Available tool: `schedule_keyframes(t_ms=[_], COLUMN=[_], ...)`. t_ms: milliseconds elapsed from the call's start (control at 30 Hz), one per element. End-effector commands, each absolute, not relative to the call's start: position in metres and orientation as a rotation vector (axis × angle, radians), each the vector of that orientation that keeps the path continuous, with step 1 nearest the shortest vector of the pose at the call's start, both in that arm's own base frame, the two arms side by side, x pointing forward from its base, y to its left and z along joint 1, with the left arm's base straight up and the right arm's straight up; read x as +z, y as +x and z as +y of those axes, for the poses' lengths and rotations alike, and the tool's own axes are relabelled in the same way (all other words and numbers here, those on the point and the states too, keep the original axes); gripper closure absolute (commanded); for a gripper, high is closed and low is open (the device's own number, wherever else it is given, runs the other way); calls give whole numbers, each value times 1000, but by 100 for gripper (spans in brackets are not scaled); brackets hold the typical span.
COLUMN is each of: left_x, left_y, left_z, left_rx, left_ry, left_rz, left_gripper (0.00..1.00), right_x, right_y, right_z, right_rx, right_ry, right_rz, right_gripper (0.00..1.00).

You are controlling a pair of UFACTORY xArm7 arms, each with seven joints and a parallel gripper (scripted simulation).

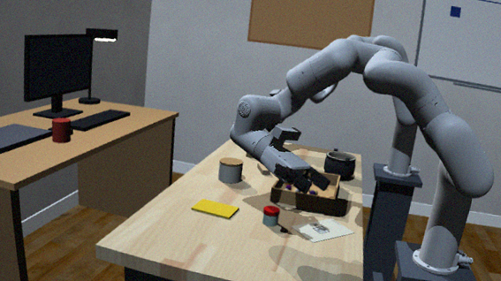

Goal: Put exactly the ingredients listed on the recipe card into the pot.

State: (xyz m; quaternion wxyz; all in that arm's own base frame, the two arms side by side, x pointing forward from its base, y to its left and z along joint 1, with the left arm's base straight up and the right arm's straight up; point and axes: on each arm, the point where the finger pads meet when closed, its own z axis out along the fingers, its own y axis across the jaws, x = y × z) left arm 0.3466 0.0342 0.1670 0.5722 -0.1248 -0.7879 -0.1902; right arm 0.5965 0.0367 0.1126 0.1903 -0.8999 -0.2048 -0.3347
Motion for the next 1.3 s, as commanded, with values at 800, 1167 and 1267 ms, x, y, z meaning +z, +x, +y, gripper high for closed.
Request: schedule_keyframes(t_ms=[800,1167,1267], left_x=[166,162,161], left_y=[351,359,362], left_z=[12,-60,-76], left_rx=[-445,-412,-401], left_ry=[-478,-1123,-1263], left_rz=[-1827,-1688,-1642], left_gripper=[0,0,0], right_x=[118,142,150], right_y=[597,585,576], right_z=[24,-56,-88], right_rx=[-942,-916,-899], right_ry=[-2536,-2586,-2607], right_rz=[-547,-346,-261], right_gripper=[0,0,0])
